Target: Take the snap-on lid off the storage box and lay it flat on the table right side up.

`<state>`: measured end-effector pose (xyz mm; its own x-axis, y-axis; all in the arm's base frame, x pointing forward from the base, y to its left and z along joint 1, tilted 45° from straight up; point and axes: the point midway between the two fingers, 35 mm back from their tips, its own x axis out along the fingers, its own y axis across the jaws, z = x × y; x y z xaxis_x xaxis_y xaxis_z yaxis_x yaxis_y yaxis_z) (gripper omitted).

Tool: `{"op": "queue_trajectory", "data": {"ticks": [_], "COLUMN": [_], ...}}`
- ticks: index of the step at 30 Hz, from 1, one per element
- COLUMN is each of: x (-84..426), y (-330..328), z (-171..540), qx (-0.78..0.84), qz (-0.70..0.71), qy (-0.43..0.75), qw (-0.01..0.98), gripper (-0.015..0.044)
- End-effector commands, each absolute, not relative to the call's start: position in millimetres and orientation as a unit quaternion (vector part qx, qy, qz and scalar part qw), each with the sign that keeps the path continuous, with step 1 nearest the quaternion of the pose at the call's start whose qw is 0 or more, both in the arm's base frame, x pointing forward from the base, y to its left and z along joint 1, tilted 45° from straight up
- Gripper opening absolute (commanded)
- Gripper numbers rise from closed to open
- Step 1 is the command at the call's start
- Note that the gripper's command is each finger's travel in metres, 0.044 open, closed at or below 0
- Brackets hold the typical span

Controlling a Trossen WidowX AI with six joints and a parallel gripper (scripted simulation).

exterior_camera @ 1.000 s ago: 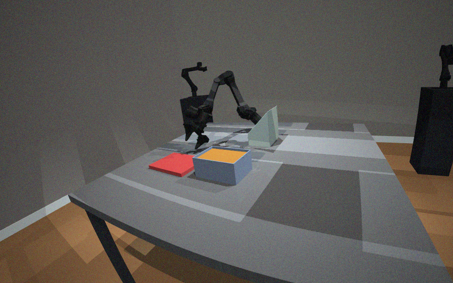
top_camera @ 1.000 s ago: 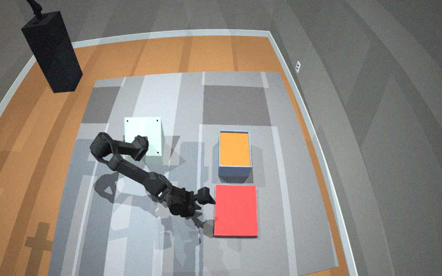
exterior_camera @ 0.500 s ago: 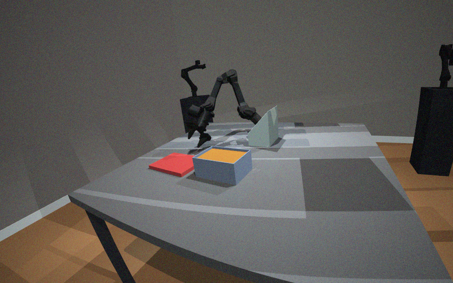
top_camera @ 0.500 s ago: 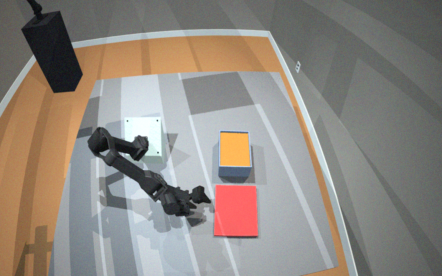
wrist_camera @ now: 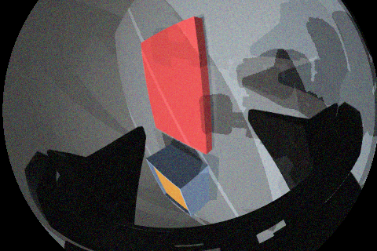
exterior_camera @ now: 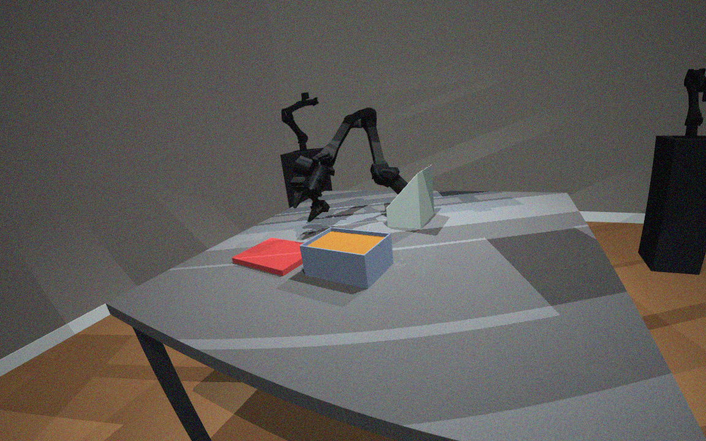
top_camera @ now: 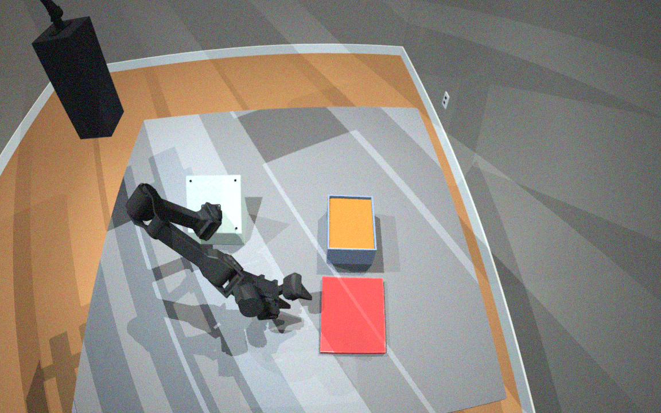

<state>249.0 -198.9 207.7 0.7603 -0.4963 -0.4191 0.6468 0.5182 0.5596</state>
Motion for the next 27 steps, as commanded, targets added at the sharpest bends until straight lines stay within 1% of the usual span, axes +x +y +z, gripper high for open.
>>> {"op": "queue_trajectory", "data": {"ticks": [1,21,27], "x": [246,232,234], "y": [-193,-166,-169], "z": [217,242,236], "qx": [0.363,0.364,0.364], "qz": [-0.332,-0.331,-0.332], "qy": [0.100,0.100,0.100], "qw": [0.865,0.865,0.865], "gripper": [0.0440,0.0440,0.0440]}}
